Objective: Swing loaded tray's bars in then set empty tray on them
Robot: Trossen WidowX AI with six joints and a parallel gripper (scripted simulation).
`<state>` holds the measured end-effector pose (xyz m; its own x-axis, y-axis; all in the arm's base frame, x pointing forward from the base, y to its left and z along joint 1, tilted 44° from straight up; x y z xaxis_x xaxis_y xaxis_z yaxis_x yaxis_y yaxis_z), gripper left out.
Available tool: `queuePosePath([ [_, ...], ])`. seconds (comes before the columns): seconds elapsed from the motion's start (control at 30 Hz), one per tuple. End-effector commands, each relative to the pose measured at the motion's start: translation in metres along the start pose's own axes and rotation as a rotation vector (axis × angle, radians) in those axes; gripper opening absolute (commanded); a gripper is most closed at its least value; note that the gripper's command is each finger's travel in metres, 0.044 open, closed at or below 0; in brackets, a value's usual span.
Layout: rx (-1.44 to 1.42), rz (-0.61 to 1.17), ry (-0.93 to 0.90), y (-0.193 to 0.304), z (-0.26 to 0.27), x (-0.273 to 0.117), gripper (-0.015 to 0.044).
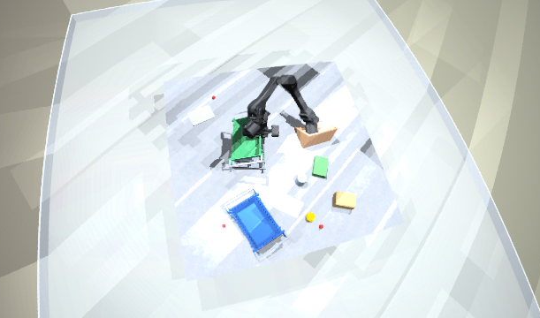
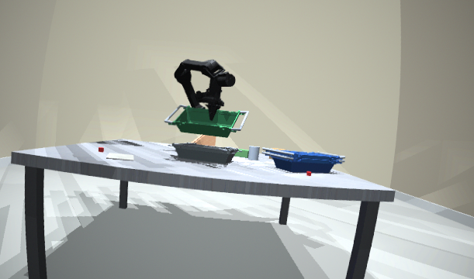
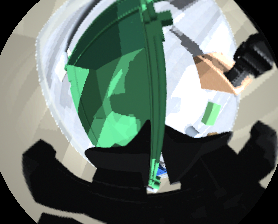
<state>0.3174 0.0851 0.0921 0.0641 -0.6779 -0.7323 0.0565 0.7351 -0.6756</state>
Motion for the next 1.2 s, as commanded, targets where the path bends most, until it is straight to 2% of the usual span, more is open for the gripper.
queuePosePath([
  [0.0, 0.009, 0.004, -0.032, 0.001, 0.004, -0.007, 0.0],
  [0.83, 0.009, 0.004, -0.032, 0.001, 0.005, -0.007, 0.0],
  [1.17, 0.009, 0.005, -0.032, 0.001, 0.006, 0.007, 0.0],
])
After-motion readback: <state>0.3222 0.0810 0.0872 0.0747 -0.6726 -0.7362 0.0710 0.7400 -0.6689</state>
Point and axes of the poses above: the point midway between the two fingers, 35 mm back from their tips, its own x axis out along the fingers, its own z axis across the jaws, y = z × x, the point moved 1 cm from there along -x, back along the fingers, and after that the axes turned 13 degrees about -x, right-handed, at the moved point
